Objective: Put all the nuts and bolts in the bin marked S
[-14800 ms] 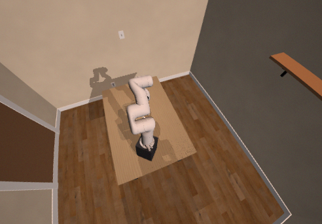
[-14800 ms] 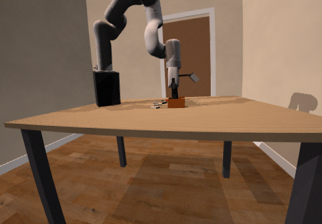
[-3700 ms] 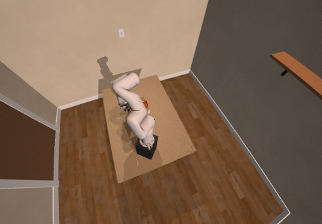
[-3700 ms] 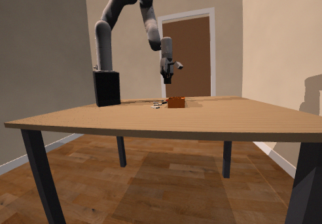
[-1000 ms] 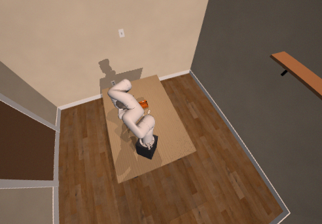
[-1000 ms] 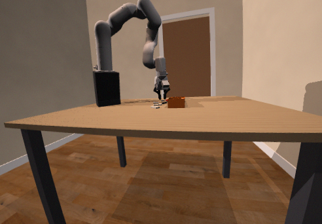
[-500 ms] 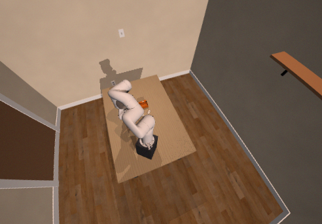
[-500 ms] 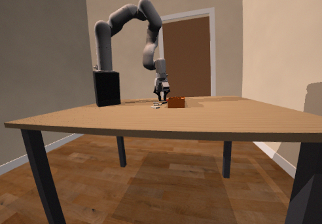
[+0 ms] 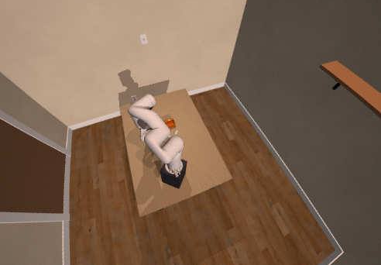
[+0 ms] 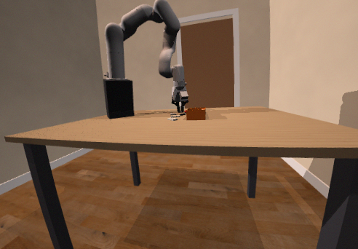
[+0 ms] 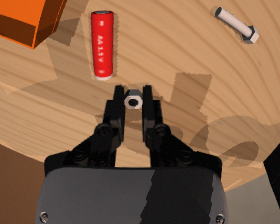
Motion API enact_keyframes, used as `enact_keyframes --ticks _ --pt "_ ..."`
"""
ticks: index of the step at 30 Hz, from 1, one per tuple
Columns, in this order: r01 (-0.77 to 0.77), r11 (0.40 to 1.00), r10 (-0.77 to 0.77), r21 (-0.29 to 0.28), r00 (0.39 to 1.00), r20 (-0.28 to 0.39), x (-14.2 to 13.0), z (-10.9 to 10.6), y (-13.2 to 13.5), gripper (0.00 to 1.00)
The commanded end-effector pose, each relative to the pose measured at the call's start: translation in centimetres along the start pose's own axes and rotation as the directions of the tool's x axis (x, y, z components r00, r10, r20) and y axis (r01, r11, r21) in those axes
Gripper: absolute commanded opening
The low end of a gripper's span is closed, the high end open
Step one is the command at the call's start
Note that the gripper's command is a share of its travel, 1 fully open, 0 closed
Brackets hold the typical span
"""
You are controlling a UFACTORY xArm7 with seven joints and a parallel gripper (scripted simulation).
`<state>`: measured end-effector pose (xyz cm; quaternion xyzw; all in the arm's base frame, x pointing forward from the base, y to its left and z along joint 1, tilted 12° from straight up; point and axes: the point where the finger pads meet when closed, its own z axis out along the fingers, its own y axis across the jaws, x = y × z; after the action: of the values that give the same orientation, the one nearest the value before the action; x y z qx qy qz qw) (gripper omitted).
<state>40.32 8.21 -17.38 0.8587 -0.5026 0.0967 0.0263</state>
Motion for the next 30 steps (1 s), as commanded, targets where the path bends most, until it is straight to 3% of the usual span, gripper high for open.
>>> enact_keyframes --ticks 1,20,30 --pt "0.000 1.000 0.000 0.003 1.000 0.000 0.0 -0.1 -0.1 0.00" --pt "0.000 1.000 0.000 0.003 1.000 0.000 0.0 -0.1 -0.1 0.00" --pt "0.000 1.000 0.000 0.003 1.000 0.000 0.0 -2.7 -0.1 0.00"
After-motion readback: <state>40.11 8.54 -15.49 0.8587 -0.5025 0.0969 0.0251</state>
